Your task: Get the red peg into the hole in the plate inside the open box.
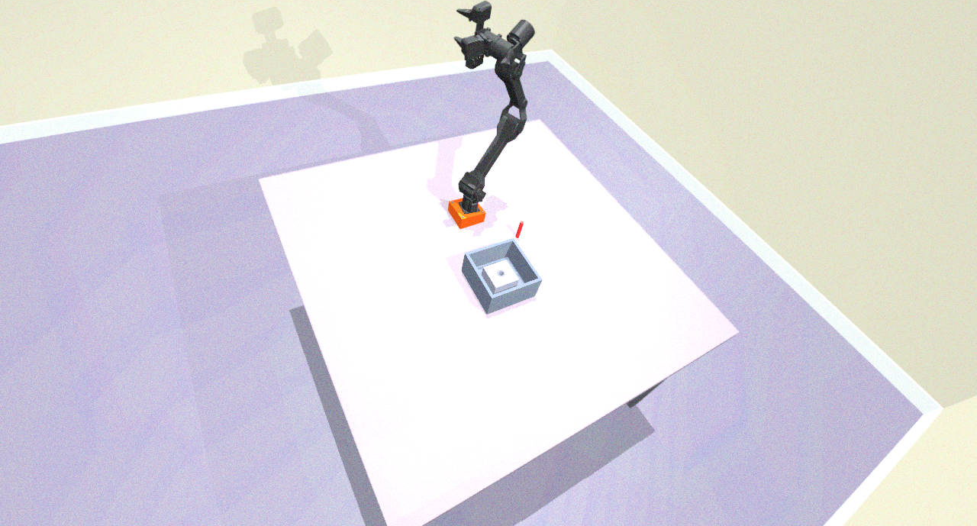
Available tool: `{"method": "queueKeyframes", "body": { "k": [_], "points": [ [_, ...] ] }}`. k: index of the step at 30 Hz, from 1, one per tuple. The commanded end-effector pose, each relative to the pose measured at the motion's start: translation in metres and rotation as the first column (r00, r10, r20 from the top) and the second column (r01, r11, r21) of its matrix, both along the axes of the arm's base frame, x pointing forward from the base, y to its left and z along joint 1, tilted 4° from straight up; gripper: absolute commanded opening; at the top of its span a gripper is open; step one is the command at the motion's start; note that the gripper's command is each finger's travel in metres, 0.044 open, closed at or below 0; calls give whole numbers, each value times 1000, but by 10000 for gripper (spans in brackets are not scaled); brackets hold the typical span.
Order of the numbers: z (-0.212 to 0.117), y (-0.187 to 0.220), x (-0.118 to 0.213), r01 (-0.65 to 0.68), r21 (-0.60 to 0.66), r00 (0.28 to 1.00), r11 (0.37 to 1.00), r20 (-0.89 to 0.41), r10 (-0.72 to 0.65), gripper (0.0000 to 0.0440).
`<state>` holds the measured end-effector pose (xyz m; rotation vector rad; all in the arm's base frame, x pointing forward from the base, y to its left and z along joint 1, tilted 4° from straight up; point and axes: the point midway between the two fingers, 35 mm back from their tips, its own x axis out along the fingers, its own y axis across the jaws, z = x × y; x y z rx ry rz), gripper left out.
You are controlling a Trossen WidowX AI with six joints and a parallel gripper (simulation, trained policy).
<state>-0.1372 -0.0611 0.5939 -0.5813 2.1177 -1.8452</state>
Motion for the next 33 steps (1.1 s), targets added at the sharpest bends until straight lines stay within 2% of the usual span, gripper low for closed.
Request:
{"method": "queueKeyframes", "body": {
  "k": [1,3,10,18,25,33],
  "points": [
    [-2,-6,3,-10,-1,1000,1000,-3,10,416],
    [-8,-23,12,-39,5,999,999,-12,39,433],
    [-47,-104,68,-237,8,971,972,-22,237,438],
    [-111,-168,146,-475,4,879,880,49,474,440],
    [-175,-192,210,-641,-7,755,767,177,632,440],
    [-246,-185,272,-764,-32,590,644,368,718,440]
  ]
}}
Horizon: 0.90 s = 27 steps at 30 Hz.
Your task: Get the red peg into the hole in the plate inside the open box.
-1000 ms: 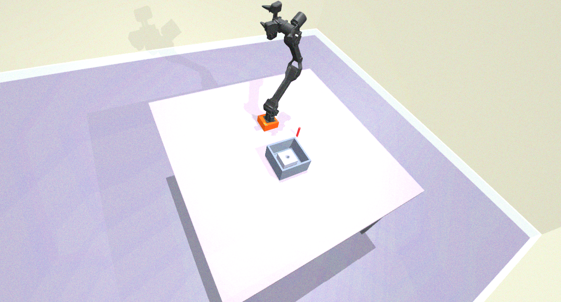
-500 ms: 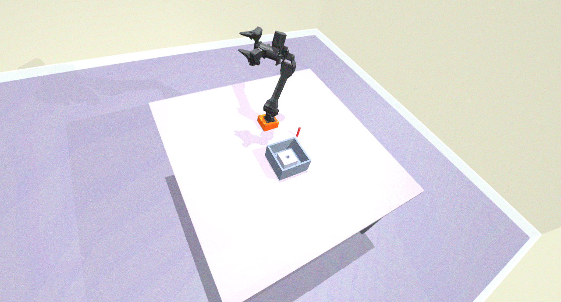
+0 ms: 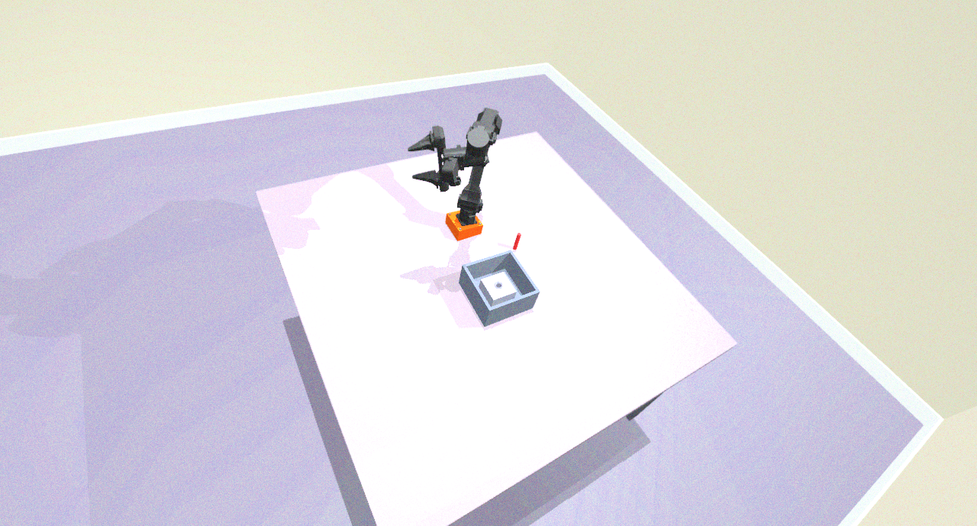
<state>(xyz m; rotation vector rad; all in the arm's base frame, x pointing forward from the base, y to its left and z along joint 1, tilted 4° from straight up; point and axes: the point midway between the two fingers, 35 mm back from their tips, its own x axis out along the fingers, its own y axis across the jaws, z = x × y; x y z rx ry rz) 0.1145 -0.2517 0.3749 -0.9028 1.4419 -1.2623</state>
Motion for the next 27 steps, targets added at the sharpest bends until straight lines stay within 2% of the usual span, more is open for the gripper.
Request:
{"method": "queueKeyframes", "body": {
  "k": [1,13,20,27],
  "points": [
    [-35,9,27,-78,69,995,995,73,73,440],
    [-117,72,91,-268,277,924,923,346,165,440],
    [-152,125,109,-332,402,873,853,474,116,440],
    [-179,179,114,-353,523,838,776,546,13,440]
  ]
}}
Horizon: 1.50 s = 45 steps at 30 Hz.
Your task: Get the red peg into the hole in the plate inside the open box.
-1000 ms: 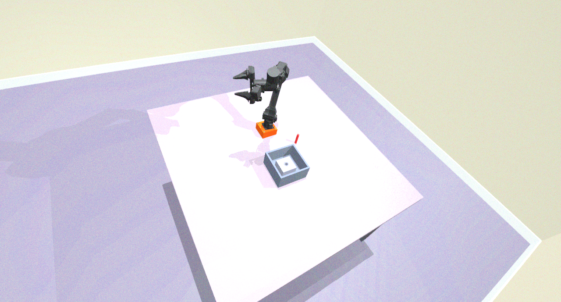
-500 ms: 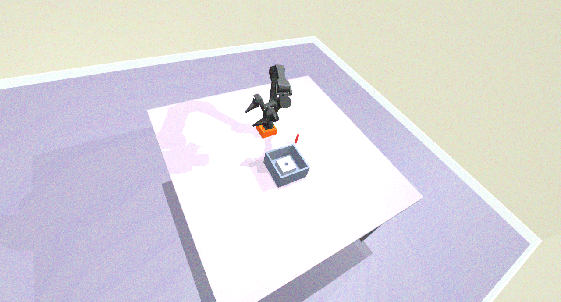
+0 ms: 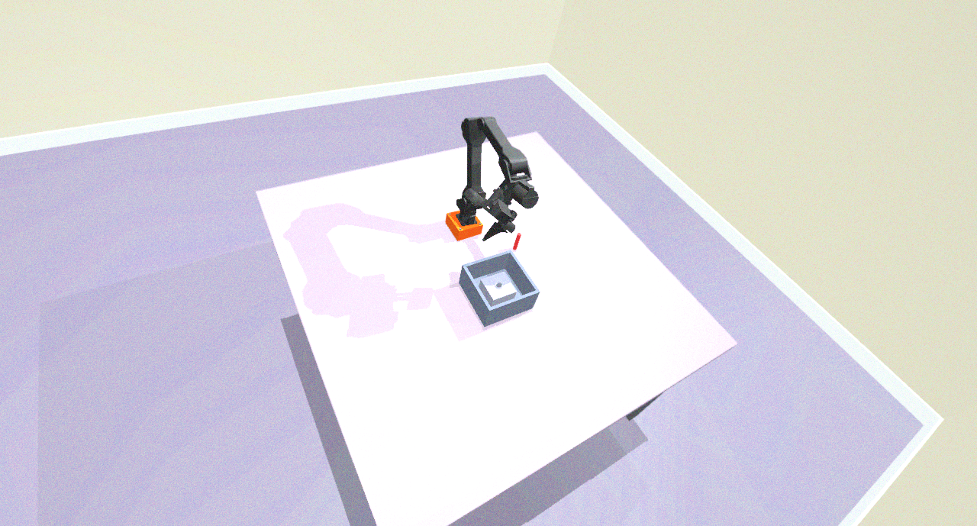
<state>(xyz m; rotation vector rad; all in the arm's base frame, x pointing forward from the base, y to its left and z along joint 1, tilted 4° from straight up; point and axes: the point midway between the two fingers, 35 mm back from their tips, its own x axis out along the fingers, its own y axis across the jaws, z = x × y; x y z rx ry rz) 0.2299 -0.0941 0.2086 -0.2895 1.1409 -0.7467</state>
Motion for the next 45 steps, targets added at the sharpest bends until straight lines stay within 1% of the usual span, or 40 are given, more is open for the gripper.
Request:
{"method": "queueKeyframes", "body": {
  "k": [1,9,18,24,30,37,45],
  "points": [
    [-17,29,-2,15,96,1000,995,15,-16,440],
    [-41,87,-15,76,274,996,959,15,-83,440],
    [-68,143,-41,194,408,981,892,-65,-183,440],
    [-89,173,-60,271,451,963,850,-132,-237,440],
    [-113,198,-72,313,478,950,820,-169,-264,440],
    [-145,216,-76,318,509,948,800,-170,-269,440],
    [-182,229,-74,288,552,957,783,-142,-252,436]
  ]
}}
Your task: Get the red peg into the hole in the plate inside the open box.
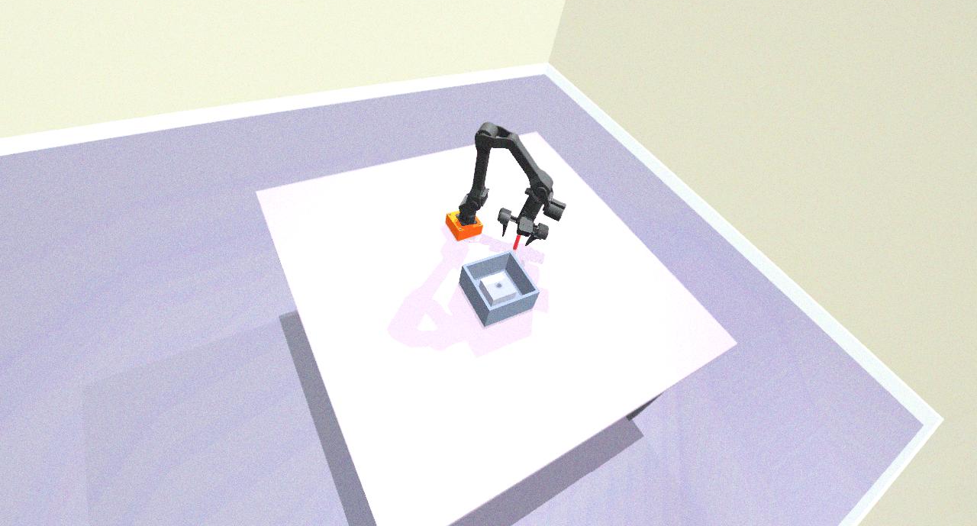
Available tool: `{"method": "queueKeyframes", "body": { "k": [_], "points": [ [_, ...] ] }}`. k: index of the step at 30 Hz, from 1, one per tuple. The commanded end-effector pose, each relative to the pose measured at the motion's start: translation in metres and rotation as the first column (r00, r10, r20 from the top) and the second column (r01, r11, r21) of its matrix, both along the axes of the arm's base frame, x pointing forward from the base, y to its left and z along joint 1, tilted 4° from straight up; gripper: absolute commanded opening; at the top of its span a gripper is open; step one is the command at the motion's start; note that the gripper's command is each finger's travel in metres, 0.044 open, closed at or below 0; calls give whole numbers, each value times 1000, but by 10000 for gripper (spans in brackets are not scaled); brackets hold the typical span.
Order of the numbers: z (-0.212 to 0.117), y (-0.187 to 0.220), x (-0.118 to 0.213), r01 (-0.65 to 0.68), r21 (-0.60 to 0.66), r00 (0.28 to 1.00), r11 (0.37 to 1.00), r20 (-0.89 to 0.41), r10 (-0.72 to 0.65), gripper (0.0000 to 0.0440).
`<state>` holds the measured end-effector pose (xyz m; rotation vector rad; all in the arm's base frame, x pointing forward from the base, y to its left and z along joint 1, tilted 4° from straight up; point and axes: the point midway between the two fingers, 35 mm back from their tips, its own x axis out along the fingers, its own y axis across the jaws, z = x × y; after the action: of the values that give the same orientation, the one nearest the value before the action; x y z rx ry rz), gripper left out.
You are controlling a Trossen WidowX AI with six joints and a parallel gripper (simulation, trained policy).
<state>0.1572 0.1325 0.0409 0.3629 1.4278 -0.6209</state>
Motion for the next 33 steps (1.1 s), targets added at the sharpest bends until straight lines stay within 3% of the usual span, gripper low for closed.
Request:
{"method": "queueKeyframes", "body": {
  "k": [1,5,18,22,33],
  "points": [
    [-18,4,-1,-4,16,1000,1000,9,4,435],
    [-31,6,0,-18,27,1000,999,10,18,405],
    [-52,5,-2,8,13,999,1000,-54,-7,70],
    [-53,3,-3,19,-12,997,1000,-74,-20,1],
    [-12,1,24,10,-43,1000,999,18,-10,0]
  ]
}}
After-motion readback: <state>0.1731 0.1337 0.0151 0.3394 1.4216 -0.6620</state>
